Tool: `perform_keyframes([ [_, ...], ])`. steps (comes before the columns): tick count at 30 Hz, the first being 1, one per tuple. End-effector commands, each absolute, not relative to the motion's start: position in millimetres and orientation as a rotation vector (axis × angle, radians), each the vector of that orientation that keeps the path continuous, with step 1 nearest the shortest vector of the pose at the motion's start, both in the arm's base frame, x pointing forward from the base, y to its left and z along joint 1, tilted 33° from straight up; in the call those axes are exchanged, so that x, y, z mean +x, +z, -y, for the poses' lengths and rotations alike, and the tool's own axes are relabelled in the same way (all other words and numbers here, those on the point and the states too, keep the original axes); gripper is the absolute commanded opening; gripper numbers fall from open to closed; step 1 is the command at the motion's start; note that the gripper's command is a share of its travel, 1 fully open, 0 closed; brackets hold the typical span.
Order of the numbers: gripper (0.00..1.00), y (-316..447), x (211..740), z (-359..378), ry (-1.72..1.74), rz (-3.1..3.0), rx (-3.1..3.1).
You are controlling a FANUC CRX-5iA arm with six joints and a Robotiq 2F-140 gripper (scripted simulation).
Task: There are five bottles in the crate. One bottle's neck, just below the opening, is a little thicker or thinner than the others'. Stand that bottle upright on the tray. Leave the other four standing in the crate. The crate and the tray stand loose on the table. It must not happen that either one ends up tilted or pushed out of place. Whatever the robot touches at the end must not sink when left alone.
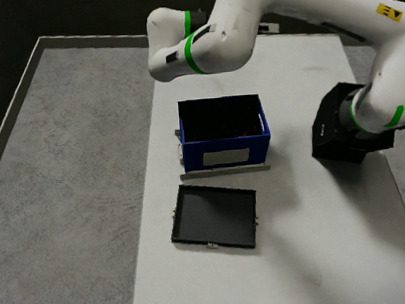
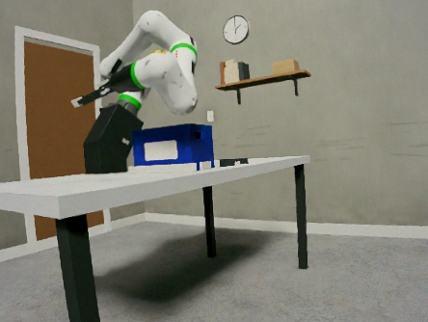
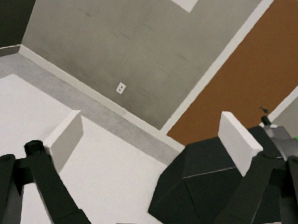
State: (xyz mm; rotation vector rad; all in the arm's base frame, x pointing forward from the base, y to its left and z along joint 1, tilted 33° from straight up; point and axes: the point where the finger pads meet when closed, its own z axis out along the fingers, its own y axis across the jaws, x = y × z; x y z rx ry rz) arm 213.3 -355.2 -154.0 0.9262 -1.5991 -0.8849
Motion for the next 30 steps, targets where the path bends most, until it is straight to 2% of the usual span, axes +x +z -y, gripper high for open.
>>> perform_keyframes([
  [1,1.0,-153,214,356,-0.884,1.601,0.925],
  [20,1.0,-153,214,353,-0.877,1.625,0.915],
  [30,1.0,-151,229,299,-0.78,2.049,0.659],
])
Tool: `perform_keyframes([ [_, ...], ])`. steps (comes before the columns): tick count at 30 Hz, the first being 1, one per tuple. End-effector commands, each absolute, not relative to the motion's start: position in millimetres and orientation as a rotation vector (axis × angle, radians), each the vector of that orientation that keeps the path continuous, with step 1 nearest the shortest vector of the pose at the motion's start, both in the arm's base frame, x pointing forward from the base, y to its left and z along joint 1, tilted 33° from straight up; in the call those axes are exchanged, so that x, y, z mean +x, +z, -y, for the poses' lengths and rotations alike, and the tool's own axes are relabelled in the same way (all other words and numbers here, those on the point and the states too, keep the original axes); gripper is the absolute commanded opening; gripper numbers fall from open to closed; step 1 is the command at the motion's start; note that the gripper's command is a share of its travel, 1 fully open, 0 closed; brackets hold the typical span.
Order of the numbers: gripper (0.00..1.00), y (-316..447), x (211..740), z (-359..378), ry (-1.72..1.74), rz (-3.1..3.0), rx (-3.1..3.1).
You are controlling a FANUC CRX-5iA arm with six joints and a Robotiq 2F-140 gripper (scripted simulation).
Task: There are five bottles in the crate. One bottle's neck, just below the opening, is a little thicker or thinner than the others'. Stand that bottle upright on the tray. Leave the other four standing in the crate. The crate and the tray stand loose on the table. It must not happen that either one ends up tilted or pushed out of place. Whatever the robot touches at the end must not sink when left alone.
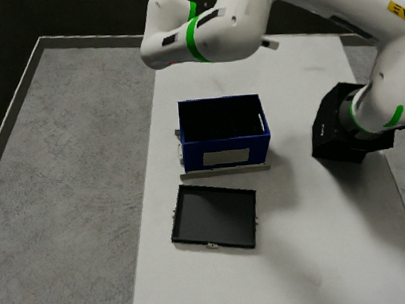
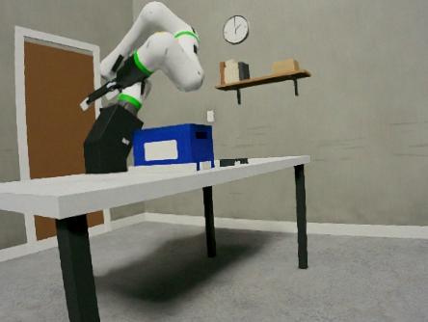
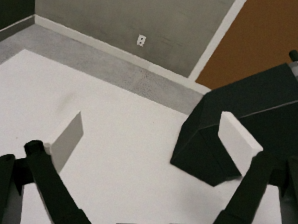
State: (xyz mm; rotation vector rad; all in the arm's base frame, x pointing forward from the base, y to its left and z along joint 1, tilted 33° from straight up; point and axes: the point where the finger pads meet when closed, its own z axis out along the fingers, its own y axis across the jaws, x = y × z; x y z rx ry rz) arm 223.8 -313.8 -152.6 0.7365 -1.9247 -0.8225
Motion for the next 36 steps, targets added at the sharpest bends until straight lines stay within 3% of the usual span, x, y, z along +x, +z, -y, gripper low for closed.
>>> perform_keyframes([
  [1,1.0,-150,232,293,-0.773,2.085,0.629],
  [21,1.0,-125,300,207,-0.734,2.589,-0.05],
  [36,1.0,-67,385,150,-0.859,2.759,-0.908],
])
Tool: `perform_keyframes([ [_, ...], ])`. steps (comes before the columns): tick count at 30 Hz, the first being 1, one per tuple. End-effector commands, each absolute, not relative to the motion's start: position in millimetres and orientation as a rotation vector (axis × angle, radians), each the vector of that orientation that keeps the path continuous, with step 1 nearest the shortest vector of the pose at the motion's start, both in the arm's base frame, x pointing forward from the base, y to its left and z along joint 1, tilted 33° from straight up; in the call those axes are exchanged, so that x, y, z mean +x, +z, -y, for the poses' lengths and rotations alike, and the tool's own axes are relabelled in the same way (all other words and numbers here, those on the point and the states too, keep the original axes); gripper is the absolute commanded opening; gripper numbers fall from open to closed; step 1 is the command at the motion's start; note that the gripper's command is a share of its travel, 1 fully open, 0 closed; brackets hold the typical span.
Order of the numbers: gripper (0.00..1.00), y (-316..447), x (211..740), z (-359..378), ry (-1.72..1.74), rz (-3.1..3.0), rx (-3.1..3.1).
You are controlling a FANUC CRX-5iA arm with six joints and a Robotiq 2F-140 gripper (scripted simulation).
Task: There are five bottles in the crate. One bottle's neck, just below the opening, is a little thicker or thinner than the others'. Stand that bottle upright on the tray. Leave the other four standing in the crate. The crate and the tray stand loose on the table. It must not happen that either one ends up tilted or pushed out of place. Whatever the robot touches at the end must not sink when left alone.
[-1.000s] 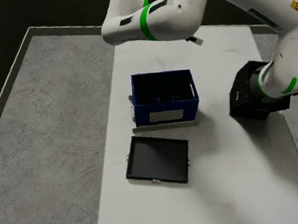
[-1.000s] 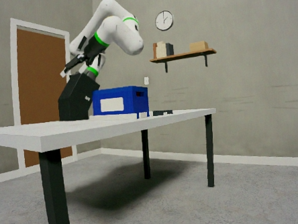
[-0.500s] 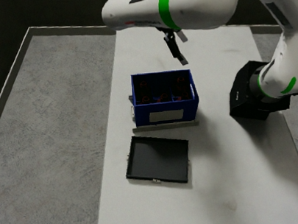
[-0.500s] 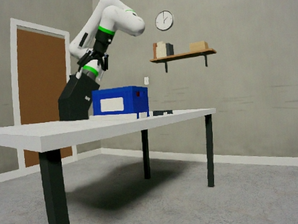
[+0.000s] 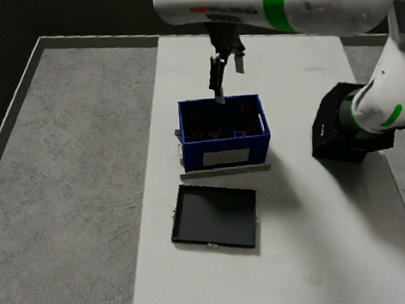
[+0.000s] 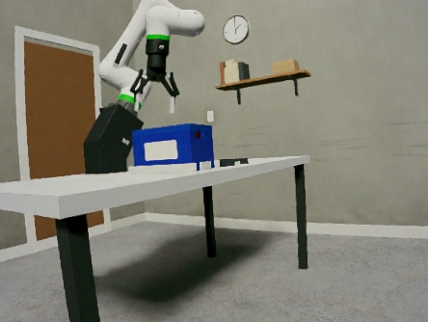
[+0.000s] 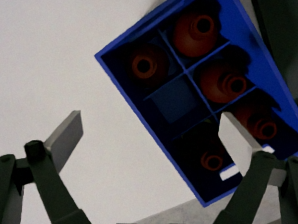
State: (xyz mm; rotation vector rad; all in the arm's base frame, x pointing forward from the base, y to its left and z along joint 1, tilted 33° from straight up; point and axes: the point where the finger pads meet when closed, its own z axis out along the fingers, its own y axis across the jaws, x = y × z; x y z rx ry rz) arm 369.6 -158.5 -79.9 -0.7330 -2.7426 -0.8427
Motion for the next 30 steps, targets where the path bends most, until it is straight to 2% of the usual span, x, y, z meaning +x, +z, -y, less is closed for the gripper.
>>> perform_keyframes([
  [1,1.0,-67,385,150,-0.859,2.759,-0.908],
  [10,1.0,-54,400,143,-0.899,2.747,-1.069],
  [11,0.1,-54,400,143,-0.899,2.747,-1.069],
  [30,0.1,-54,400,143,-0.899,2.747,-1.069],
])
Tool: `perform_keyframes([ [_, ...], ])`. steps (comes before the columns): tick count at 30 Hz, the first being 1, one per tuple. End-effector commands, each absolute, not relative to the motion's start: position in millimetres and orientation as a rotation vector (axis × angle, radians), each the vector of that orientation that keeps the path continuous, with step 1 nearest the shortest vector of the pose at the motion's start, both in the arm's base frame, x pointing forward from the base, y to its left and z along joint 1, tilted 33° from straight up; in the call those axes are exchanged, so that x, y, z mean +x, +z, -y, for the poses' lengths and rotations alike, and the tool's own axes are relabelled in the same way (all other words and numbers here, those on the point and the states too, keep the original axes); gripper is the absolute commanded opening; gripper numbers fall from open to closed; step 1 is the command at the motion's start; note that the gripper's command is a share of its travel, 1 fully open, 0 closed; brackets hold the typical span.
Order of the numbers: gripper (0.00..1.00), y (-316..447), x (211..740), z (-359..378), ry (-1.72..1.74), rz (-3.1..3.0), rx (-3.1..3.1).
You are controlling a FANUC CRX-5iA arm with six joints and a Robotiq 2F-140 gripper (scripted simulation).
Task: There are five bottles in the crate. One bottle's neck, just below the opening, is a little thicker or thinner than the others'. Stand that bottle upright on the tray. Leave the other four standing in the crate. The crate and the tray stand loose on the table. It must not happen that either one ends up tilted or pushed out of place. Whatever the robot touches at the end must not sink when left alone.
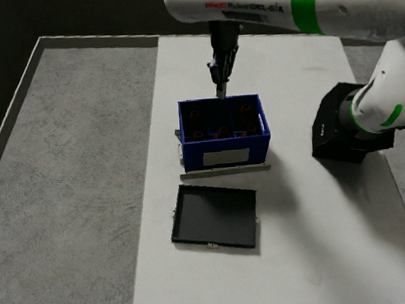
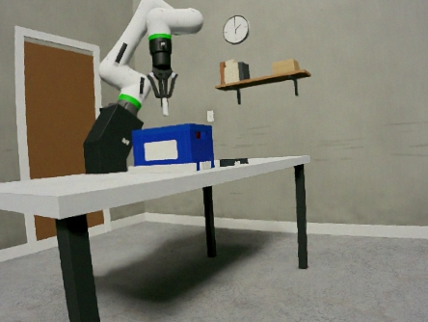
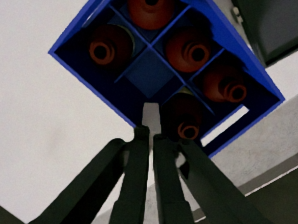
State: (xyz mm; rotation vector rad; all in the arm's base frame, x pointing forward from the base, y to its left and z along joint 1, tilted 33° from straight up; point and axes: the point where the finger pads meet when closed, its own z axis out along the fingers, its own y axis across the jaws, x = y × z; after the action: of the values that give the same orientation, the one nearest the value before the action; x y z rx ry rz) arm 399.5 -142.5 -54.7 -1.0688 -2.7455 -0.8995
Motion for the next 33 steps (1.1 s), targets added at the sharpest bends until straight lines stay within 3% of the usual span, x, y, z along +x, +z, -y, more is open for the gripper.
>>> perform_keyframes([
  [1,0.1,-54.3,399.7,143.2,-0.899,2.747,-1.069],
  [25,0.1,-54.3,399.7,143.2,-0.899,2.747,-1.069],
  [26,0.44,-54.3,399.7,143.2,-0.899,2.747,-1.069],
  [33,0.44,-54.3,399.7,143.2,-0.899,2.747,-1.069],
])
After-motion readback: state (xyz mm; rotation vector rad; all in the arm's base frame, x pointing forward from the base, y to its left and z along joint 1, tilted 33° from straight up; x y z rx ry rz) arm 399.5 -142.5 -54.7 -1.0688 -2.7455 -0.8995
